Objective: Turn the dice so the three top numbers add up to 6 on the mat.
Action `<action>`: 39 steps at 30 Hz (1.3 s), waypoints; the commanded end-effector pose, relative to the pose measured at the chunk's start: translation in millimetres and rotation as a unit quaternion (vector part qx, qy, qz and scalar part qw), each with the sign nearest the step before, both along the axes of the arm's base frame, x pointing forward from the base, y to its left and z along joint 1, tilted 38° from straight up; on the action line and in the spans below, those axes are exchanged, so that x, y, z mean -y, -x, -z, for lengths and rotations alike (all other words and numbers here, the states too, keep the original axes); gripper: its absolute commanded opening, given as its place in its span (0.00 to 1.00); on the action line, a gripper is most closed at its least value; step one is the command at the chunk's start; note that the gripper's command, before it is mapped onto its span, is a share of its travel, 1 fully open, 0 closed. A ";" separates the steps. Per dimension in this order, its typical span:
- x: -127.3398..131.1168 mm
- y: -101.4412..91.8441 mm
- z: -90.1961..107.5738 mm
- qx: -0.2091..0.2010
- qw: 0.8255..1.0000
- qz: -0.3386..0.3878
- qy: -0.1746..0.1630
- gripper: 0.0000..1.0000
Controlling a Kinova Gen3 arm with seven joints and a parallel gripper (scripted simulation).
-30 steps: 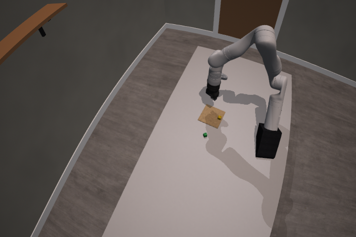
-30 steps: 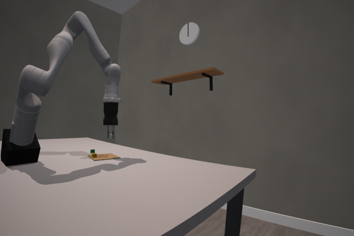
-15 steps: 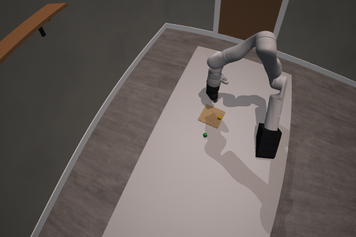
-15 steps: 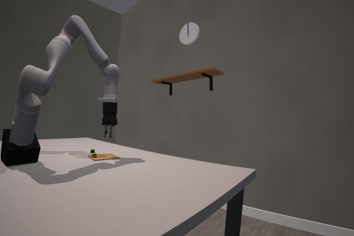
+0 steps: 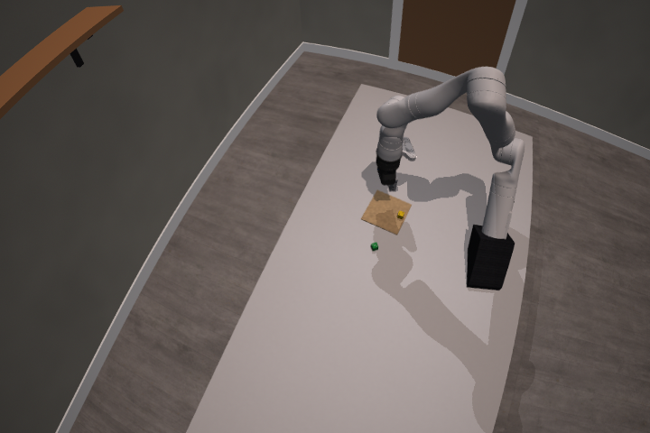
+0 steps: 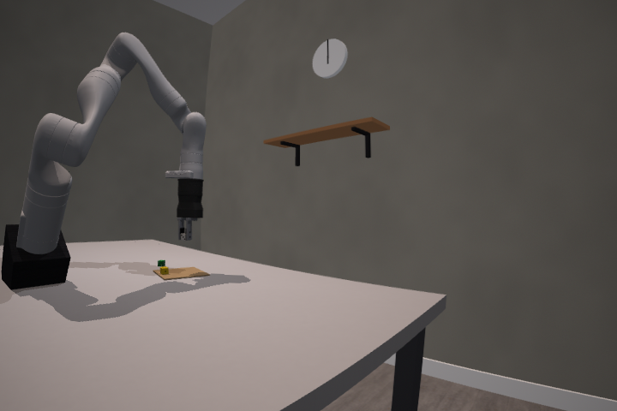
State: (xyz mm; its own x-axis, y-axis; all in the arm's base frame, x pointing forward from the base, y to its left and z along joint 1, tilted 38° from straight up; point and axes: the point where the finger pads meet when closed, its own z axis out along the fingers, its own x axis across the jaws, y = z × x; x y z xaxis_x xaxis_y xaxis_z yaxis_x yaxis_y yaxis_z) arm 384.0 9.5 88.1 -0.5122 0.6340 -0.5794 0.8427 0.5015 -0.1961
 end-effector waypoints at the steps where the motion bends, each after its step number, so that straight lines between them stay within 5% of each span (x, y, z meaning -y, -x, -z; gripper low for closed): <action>1: -1.1 0.4 1.5 0.011 1.000 0.014 0.002 0.40; 39: -18.9 4.4 16.1 0.141 0.971 0.187 -0.035 0.40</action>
State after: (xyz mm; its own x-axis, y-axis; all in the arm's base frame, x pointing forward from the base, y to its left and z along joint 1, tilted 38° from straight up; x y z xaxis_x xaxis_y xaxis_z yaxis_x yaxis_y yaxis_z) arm 379.4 28.2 72.0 -0.0658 0.7895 -0.6102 0.9840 0.1529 0.0917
